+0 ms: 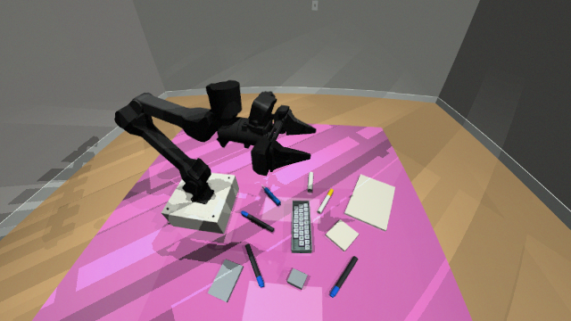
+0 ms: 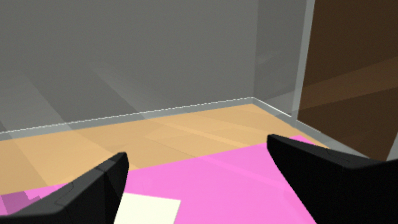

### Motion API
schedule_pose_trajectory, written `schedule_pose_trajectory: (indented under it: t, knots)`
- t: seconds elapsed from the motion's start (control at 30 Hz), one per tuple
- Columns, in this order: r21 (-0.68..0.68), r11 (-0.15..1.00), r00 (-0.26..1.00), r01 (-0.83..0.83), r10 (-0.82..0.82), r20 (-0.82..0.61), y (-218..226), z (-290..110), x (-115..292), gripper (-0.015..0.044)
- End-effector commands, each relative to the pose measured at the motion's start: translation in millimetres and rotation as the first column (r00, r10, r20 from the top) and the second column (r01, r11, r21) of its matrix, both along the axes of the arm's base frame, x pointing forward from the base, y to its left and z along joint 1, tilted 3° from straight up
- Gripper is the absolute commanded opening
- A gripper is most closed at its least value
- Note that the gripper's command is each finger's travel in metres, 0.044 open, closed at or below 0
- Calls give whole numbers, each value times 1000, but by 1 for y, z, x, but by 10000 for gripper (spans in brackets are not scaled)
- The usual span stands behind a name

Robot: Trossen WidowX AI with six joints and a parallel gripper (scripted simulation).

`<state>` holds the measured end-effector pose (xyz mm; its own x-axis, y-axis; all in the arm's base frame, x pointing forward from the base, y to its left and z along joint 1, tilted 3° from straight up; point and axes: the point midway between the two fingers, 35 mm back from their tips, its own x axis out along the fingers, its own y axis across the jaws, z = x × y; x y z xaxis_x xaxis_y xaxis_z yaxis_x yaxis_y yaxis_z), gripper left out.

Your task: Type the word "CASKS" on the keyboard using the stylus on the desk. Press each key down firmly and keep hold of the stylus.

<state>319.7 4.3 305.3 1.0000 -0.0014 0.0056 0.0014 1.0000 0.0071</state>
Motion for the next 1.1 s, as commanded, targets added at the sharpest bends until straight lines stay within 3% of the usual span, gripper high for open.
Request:
schedule_pose_trajectory:
  t: [0.0,0.27,0.53,0.77,1.07]
  knots:
    - [0,1000,1000,-2,2,-11,0,-2,2,414]
    - [-10,997,872,-75,61,-485,25,-98,51,204]
    - [-3,988,492,-153,74,-868,51,-209,57,0]
    - [11,978,85,-206,29,-996,67,-286,31,0]
    - [12,978,74,-207,28,-997,67,-288,30,0]
